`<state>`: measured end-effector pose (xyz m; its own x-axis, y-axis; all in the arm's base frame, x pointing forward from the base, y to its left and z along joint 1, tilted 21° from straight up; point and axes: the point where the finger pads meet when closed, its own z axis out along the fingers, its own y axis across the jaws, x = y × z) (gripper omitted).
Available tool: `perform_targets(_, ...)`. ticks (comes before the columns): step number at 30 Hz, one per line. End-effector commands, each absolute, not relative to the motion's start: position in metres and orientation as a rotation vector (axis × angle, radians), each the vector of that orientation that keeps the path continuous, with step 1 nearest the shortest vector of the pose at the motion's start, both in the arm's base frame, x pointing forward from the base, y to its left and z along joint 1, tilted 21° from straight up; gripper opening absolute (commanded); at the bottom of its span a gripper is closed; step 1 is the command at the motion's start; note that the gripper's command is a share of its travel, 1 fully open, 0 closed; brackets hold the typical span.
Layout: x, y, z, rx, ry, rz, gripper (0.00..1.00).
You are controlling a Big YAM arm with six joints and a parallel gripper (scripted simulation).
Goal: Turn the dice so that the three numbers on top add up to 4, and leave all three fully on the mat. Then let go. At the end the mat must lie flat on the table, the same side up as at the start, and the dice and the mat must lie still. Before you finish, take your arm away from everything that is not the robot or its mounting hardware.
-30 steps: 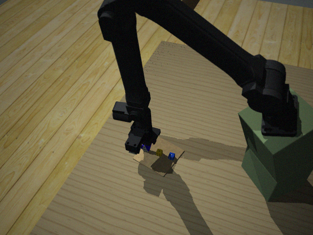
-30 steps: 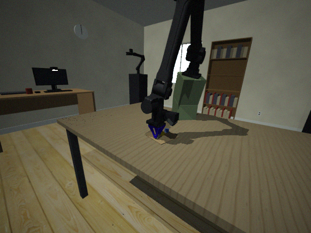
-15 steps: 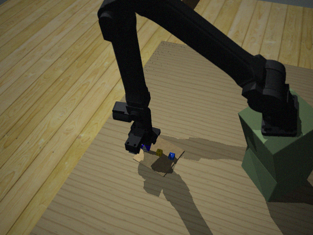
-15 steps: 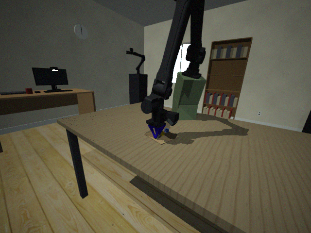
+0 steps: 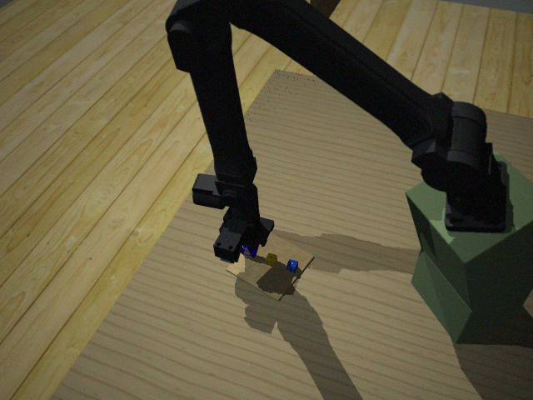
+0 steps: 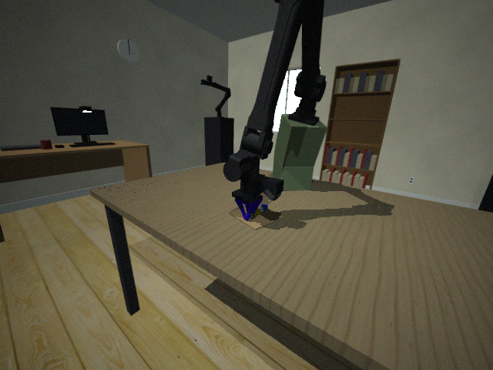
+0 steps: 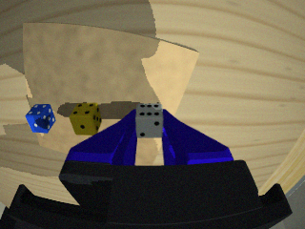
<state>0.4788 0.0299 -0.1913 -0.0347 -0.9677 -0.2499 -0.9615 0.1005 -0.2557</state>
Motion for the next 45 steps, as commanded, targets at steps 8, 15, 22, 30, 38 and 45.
perform_targets(8, 0.4901, 0.0288, -0.1862, -1.865, 2.026, -0.051, 0.15)
perform_targets(15, 0.4900, 0.0288, -0.1863, -1.865, 2.026, -0.051, 0.15)
perform_targets(22, 0.4900, 0.0288, -0.1863, -1.865, 2.026, -0.051, 0.15)
perform_targets(30, 0.4900, 0.0288, -0.1863, -1.865, 2.026, -0.051, 0.15)
perform_targets(38, 0.4900, 0.0288, -0.1863, -1.865, 2.026, -0.051, 0.15)
perform_targets(45, 0.4900, 0.0288, -0.1863, -1.865, 2.026, -0.051, 0.19)
